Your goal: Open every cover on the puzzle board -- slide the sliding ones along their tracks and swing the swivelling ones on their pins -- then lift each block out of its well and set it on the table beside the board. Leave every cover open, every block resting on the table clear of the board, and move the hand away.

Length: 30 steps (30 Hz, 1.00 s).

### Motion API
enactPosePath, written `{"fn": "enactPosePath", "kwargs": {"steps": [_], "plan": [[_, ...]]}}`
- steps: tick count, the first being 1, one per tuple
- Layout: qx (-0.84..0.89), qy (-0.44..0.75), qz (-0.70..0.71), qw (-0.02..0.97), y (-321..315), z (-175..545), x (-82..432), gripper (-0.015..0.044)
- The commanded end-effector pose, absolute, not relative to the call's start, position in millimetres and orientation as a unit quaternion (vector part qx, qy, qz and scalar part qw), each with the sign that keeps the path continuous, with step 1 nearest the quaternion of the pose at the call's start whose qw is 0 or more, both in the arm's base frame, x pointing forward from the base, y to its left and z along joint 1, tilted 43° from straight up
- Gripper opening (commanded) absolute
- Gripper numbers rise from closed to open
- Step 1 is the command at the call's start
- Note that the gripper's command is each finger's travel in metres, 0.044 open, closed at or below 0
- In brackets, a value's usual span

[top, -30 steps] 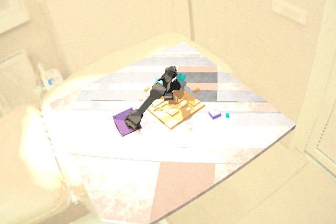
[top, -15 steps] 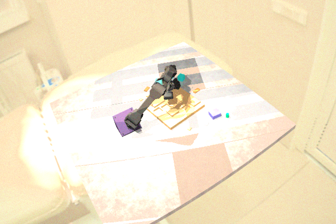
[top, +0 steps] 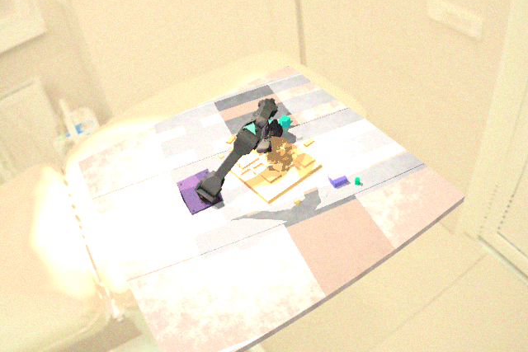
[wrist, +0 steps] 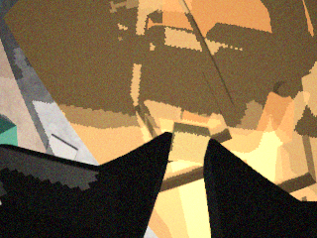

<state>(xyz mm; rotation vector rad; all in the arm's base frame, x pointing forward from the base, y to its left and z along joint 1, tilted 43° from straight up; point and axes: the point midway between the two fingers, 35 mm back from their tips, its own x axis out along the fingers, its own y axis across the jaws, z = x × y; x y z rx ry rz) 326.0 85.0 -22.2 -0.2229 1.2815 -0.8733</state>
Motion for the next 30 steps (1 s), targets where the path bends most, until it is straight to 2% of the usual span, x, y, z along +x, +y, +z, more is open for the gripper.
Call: {"fn": "enactPosePath", "kwargs": {"steps": [1,30], "plan": [[-0.096,0.575,-0.391,0.712,92,-16,327,0.0080],[-0.097,0.576,-0.390,0.712,130,26,324,0.0080]]}}
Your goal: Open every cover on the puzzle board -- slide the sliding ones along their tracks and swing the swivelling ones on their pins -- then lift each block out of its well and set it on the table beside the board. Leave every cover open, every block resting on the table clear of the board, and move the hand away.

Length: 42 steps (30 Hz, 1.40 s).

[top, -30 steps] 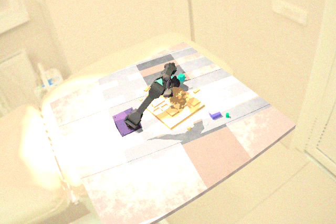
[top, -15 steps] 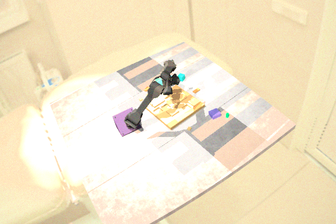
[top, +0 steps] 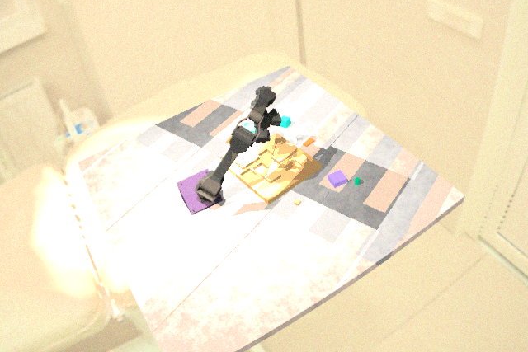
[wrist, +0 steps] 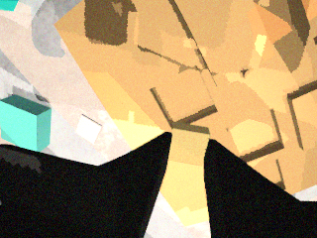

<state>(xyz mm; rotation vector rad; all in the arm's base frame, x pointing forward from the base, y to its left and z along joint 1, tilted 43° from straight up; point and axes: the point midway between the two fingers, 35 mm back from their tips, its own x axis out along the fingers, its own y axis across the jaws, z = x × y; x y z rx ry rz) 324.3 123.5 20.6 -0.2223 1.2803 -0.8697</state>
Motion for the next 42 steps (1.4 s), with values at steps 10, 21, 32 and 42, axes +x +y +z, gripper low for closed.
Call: {"fn": "enactPosePath", "kwargs": {"steps": [10,21,32,42], "plan": [[-0.093,0.579,-0.386,0.712,107,51,331,0.0080],[-0.090,0.582,-0.381,0.713,76,82,334,0.0080],[-0.088,0.584,-0.378,0.713,43,112,331,0.0080],[-0.088,0.583,-0.377,0.714,14,138,324,0.0080]]}}
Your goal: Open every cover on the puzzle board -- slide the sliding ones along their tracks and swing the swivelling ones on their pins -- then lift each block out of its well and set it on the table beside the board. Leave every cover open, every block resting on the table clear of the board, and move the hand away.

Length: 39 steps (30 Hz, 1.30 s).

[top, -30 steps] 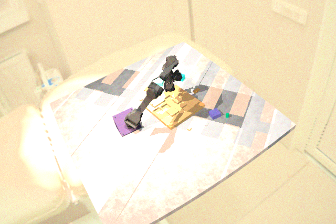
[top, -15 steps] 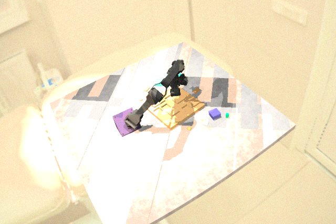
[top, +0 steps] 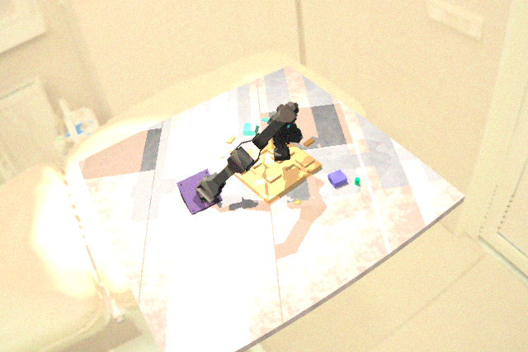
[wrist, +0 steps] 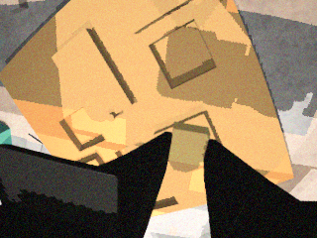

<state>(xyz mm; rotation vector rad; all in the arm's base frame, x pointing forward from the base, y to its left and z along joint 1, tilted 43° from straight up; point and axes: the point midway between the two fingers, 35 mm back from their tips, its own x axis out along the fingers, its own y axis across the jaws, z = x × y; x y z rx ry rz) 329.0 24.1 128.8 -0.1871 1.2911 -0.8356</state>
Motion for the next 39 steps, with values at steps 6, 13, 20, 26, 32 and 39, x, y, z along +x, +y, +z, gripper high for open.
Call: {"fn": "enactPosePath", "kwargs": {"steps": [6,13,20,26,32,39], "plan": [[-0.088,0.583,-0.377,0.715,-4,153,318,0.0080],[-0.089,0.582,-0.378,0.715,-24,169,308,0.0080],[-0.091,0.580,-0.380,0.715,-43,185,297,0.0080],[-0.093,0.579,-0.382,0.714,-58,198,285,0.0080],[-0.096,0.577,-0.385,0.713,-73,210,272,0.0080],[-0.099,0.576,-0.390,0.712,-89,223,255,0.0080]]}}
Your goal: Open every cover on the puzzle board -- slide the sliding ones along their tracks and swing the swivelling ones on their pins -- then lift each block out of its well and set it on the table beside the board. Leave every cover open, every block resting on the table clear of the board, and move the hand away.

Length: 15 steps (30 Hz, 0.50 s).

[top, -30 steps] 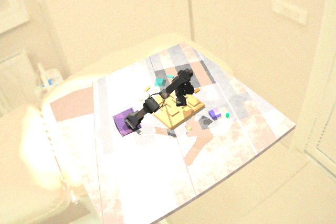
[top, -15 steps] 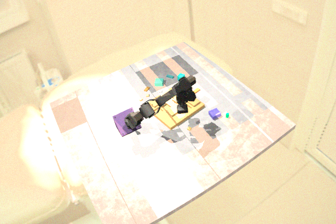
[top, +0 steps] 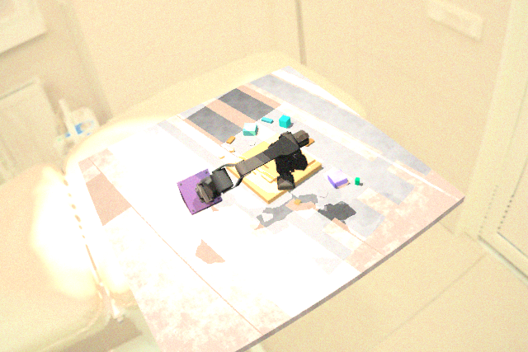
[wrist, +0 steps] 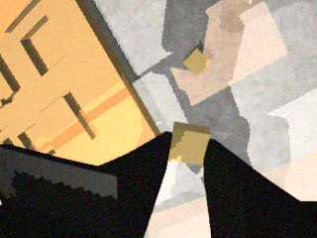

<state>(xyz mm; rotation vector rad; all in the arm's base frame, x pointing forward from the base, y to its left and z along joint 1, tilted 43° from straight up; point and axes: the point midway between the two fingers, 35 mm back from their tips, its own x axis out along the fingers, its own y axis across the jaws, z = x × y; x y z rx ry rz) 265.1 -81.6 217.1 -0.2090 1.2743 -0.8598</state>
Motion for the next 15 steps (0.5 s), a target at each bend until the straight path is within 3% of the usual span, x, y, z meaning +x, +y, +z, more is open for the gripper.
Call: {"fn": "enactPosePath", "kwargs": {"steps": [1,15], "plan": [[-0.100,0.575,-0.391,0.712,-91,225,253,0.0080],[-0.102,0.575,-0.394,0.710,-107,228,240,0.0080]]}}
